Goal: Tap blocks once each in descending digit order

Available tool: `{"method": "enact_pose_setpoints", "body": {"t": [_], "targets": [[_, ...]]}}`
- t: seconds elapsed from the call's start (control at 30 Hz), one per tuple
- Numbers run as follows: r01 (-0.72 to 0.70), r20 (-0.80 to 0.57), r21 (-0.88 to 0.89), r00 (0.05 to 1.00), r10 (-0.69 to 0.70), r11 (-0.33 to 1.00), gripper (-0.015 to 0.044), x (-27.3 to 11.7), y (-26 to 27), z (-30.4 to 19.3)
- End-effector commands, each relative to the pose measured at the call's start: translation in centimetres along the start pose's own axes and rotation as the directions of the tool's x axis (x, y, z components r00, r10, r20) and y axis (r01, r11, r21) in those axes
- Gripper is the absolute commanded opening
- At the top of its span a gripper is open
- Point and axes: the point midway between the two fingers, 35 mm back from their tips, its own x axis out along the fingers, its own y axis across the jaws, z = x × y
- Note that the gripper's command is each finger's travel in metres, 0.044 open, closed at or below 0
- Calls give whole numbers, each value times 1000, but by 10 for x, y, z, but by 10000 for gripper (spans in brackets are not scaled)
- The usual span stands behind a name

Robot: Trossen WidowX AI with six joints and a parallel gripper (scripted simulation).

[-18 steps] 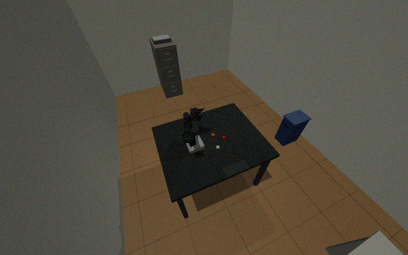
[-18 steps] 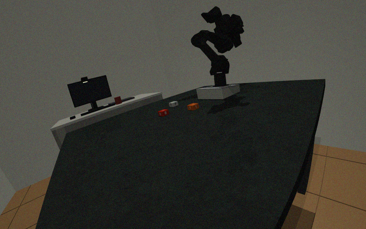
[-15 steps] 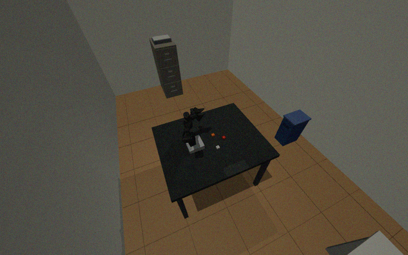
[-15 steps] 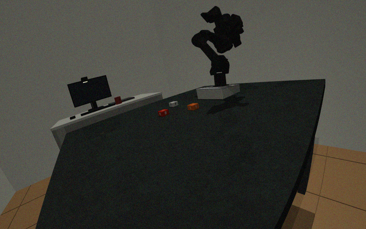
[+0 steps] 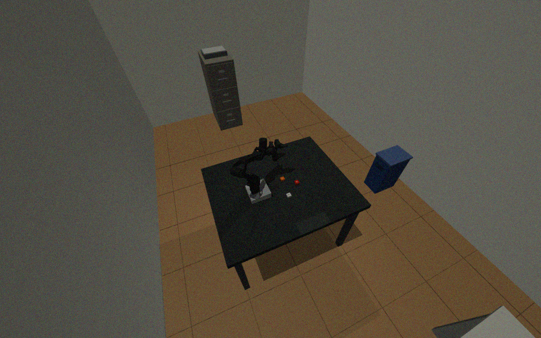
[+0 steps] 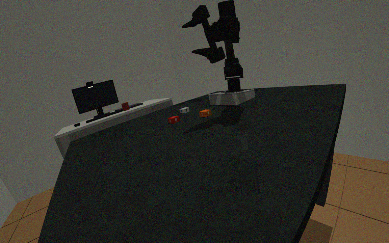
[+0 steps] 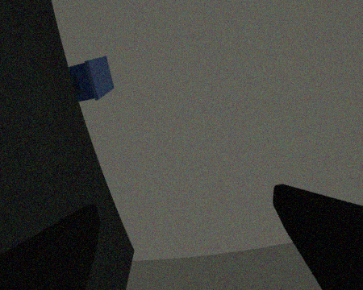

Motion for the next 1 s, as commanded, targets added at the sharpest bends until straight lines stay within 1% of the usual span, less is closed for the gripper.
{"method": "enact_pose_setpoints", "body": {"t": [0.0,0.07,0.2,0.37,0.5,0.57,0.67,0.73,0.97], "targets": [[-241,-161,82,954,251,967,400,44,23,-48],[-326,-221,150,909,353,933,400,55,33,-71],[-435,-300,300,802,517,849,400,62,49,-112],[-492,-344,547,606,717,678,400,56,68,-163],[-436,-309,758,415,856,485,400,37,81,-200],[-368,-261,852,316,912,372,400,25,85,-217],[-217,-153,957,179,972,190,400,3,88,-237],[-154,-107,980,138,985,128,400,-4,88,-242],[-150,-104,981,135,985,124,400,-5,88,-243]]}}
